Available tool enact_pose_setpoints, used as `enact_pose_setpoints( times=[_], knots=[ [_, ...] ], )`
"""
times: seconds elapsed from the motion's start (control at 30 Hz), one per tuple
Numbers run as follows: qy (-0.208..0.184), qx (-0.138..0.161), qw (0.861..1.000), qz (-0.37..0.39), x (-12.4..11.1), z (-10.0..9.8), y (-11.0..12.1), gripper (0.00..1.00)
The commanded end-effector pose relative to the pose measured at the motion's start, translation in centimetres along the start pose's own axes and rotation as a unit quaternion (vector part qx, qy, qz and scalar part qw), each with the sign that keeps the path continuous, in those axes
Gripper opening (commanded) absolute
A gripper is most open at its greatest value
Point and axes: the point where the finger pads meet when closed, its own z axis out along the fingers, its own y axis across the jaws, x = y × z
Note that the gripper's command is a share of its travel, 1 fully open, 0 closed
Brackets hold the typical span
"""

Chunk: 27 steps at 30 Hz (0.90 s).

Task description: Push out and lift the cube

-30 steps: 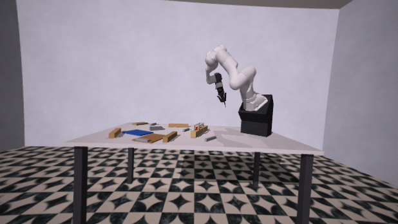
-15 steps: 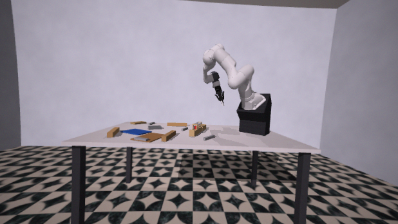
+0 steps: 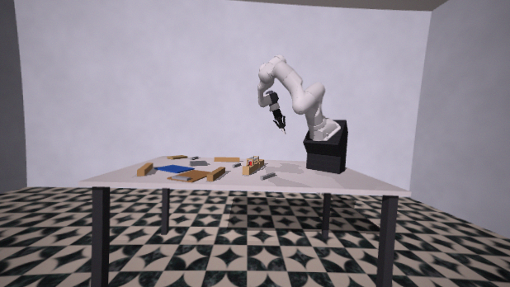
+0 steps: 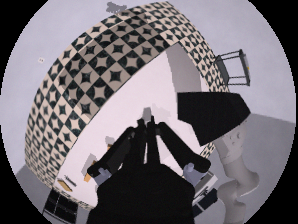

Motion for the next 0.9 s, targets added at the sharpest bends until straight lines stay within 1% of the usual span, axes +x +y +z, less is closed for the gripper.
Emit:
enact_pose_setpoints(
  times=[0.0,0.03,0.6,0.63,0.87],
  knots=[
    [0.003,0.000,1.000,-0.003,0.2,0.0,0.1,0.00],
    [0.071,-0.006,0.997,-0.042,1.2,-1.9,-1.3,0.00],
    [0.071,-0.006,0.997,-0.042,1.2,-1.9,-1.3,0.00],
    [0.141,-0.007,0.986,-0.086,1.7,-4.3,-3.4,0.00],
    [0.141,-0.007,0.986,-0.086,1.7,-4.3,-3.4,0.00]
  ],
)
